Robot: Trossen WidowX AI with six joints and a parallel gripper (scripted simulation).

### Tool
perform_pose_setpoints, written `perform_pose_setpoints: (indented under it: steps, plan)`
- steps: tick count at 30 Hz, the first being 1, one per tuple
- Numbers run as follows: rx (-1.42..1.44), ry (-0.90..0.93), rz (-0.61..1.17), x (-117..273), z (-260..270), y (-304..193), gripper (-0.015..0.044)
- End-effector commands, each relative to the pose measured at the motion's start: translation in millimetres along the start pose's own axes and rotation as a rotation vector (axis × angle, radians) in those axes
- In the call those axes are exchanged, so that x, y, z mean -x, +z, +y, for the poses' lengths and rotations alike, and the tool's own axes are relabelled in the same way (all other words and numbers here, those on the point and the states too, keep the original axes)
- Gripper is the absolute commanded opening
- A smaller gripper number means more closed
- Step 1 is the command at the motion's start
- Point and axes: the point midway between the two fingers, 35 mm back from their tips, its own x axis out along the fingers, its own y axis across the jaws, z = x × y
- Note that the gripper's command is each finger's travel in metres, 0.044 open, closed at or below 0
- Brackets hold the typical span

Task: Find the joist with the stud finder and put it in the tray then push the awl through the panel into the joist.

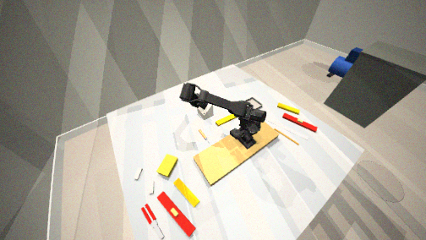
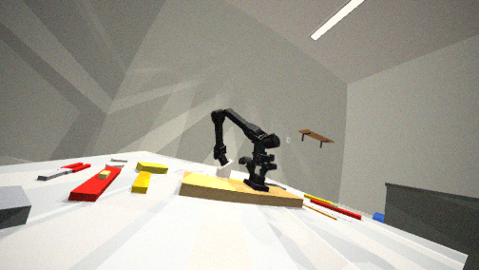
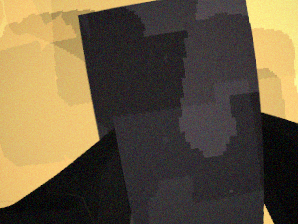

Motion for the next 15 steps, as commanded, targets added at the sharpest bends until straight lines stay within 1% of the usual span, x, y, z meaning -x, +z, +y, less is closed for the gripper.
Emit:
perform_pose_setpoints:
  steps: [1,15]
  plan:
    - [-0.002,0.002,0.002,-0.1,9.2,-0.4,0.0]
    - [-0.003,0.004,0.001,0.4,38.7,-0.4,0.0]
